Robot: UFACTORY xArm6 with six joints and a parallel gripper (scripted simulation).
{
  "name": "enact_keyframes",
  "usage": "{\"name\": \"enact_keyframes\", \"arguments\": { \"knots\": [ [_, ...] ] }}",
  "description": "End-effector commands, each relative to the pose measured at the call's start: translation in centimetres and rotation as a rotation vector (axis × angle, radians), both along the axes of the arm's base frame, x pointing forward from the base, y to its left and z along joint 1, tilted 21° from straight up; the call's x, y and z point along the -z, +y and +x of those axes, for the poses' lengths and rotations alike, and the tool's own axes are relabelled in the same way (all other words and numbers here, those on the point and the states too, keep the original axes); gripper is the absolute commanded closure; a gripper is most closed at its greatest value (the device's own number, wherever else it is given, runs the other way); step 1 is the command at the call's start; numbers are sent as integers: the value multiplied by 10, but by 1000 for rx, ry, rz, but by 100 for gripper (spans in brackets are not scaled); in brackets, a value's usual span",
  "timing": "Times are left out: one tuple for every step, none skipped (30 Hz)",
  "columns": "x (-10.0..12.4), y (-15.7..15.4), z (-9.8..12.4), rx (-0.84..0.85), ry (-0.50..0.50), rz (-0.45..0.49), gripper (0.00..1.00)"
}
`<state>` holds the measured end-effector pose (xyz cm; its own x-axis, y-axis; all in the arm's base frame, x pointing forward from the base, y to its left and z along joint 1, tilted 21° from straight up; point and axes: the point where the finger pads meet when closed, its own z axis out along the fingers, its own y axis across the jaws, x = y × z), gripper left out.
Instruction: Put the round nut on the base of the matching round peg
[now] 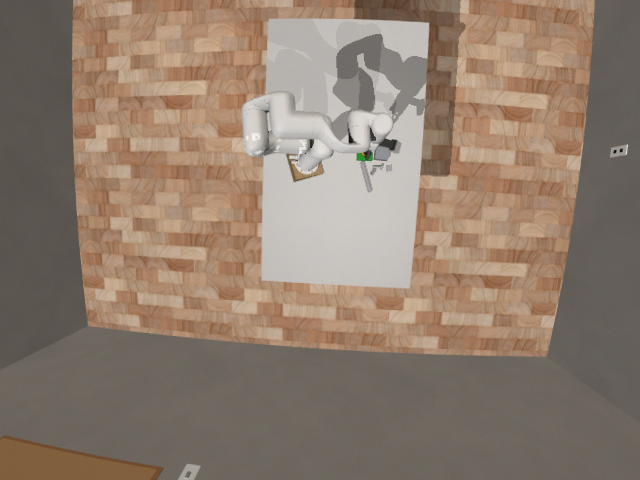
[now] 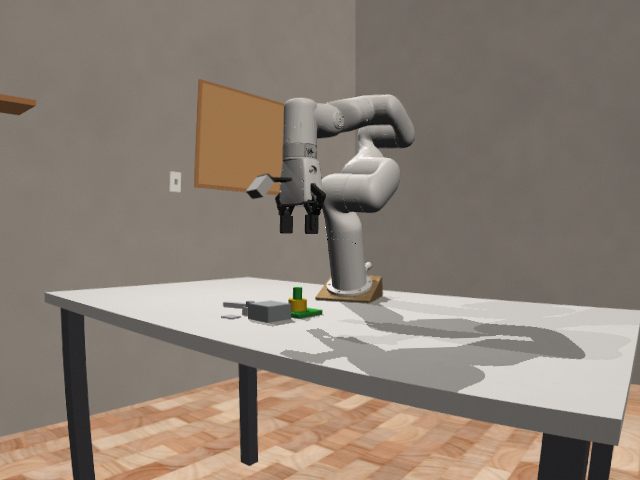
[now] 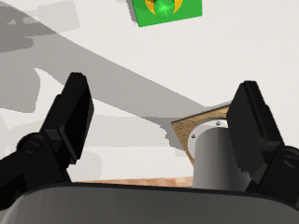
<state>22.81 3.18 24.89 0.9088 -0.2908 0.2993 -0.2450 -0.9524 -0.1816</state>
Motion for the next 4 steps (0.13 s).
{"name": "enact_keyframes", "arguments": {
  "knots": [
    [-4,-1,-4,0,-1,0,0],
    [-4,-1,-4,0,-1,0,0],
    [-4,-1,-4,0,-1,0,0],
    [-4,-1,-4,0,-1,0,0]
  ]
}}
